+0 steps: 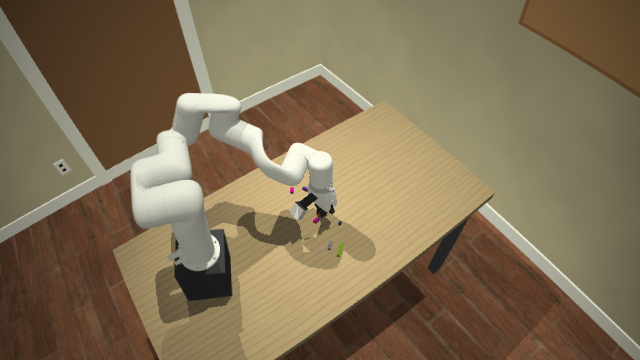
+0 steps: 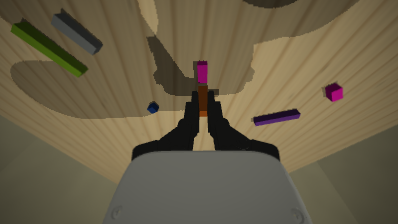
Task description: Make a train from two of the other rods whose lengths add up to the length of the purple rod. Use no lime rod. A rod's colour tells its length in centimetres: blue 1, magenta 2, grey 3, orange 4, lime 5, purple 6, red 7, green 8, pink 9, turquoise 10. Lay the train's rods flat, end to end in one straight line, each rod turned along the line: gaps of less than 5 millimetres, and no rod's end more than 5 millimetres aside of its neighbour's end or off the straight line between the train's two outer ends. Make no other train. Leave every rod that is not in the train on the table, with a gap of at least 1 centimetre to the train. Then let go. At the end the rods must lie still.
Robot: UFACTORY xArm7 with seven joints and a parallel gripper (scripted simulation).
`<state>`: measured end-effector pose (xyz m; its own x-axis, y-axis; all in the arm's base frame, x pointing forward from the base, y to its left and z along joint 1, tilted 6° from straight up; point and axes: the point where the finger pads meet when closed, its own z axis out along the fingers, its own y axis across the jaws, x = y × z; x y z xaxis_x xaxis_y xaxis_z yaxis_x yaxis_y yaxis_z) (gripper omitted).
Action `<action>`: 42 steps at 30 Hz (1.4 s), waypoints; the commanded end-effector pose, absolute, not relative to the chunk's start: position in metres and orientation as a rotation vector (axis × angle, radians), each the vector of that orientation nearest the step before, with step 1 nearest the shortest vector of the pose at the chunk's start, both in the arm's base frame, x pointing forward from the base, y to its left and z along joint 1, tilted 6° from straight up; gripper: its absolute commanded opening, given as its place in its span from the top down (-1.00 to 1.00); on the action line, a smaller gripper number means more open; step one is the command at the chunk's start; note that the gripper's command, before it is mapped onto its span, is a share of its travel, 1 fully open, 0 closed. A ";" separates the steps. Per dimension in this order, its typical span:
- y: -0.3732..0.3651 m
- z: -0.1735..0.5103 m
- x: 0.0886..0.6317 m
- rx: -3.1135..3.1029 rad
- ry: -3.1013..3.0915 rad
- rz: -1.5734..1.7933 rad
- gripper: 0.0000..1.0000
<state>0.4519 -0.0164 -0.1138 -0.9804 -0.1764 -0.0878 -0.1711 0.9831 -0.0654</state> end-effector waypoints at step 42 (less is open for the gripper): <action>-0.017 -0.124 0.454 -0.266 3.032 -0.088 0.92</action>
